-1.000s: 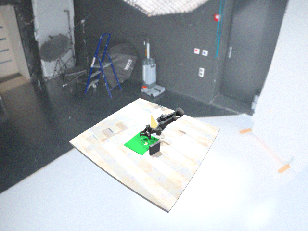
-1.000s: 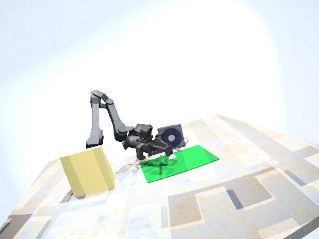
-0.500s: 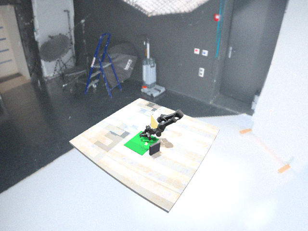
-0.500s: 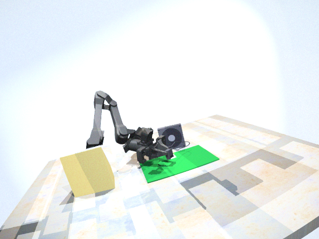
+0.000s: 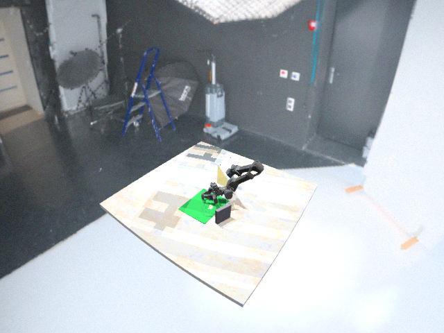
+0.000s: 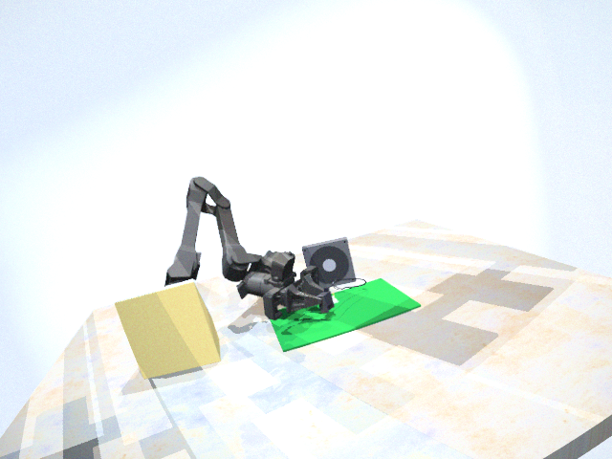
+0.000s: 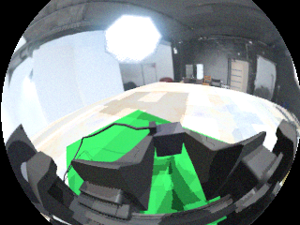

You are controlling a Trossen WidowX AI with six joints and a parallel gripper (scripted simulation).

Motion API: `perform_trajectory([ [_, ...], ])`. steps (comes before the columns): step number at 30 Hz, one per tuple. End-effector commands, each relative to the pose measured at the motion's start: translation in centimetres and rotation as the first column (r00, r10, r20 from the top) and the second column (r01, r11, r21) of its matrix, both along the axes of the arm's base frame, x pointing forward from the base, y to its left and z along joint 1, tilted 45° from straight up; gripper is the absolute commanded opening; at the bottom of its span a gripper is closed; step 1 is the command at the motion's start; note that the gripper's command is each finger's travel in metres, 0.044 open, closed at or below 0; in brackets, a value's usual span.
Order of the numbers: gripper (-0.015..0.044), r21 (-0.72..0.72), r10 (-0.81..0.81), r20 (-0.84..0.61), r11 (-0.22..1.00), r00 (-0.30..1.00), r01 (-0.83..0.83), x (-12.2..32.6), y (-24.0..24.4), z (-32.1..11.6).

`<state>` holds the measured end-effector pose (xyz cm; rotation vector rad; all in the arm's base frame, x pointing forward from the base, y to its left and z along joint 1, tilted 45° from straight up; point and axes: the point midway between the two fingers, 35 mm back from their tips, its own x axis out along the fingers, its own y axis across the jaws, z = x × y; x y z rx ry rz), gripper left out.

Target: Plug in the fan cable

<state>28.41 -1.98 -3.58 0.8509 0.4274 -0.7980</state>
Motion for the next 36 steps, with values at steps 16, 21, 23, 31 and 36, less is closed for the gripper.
perform_trajectory([
  [16, 0.0000, 0.000, -0.008, 0.010, 1.000, 1.000, 0.008, 0.2, 1.2, -1.2],
  [21, 0.0000, 0.000, -0.008, 0.010, 1.000, 1.000, 0.008, 0.2, 1.5, -1.5],
  [23, 0.0000, 0.000, 0.000, -0.002, 1.000, 1.000, 0.000, -0.1, 1.4, -1.5],
  [31, 0.0000, 0.000, 0.000, -0.002, 1.000, 1.000, 0.000, -0.1, 1.4, -1.5],
  [36, 0.0000, 0.000, 0.000, -0.002, 1.000, 1.000, 0.000, -0.1, 1.4, -1.5],
])
